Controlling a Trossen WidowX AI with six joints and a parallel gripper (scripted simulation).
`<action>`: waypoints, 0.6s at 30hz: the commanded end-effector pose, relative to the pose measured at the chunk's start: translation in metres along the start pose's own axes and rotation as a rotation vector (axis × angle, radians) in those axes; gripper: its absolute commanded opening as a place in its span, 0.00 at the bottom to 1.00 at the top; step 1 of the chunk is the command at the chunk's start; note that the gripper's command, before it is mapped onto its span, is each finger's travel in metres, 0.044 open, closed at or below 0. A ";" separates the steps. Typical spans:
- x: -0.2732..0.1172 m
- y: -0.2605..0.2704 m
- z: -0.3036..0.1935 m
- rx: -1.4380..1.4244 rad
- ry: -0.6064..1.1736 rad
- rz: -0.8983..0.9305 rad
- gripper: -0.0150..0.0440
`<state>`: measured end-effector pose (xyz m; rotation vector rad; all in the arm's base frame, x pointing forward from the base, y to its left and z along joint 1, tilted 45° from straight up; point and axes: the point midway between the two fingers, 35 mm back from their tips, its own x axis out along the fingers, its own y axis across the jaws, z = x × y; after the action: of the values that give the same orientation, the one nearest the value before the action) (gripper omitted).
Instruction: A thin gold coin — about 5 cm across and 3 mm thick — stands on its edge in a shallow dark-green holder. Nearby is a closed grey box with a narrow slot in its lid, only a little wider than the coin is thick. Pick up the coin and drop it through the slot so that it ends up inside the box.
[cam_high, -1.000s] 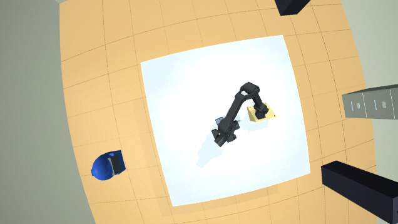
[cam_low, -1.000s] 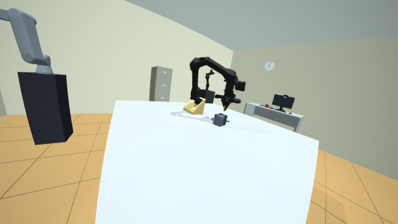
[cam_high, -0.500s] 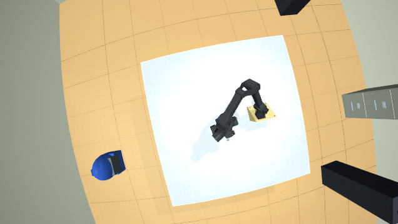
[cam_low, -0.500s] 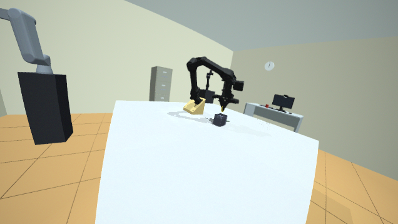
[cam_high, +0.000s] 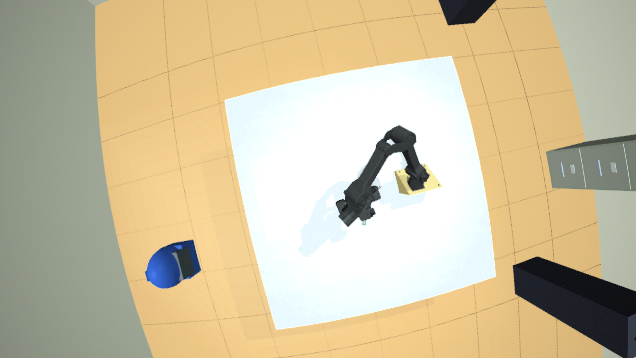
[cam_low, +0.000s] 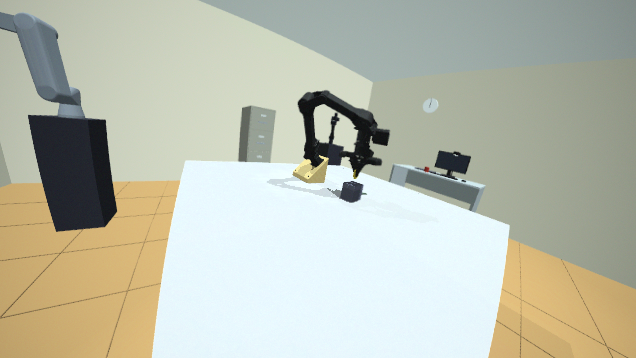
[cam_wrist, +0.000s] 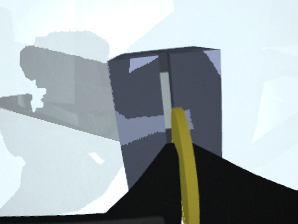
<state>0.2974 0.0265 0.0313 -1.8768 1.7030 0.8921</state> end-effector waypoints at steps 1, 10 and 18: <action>0.000 0.001 -0.002 -0.011 0.002 0.000 0.25; 0.000 0.000 -0.001 -0.003 -0.001 0.000 0.25; 0.004 0.001 -0.002 -0.005 0.000 0.000 0.25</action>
<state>0.2974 0.0242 0.0303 -1.8745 1.7027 0.8946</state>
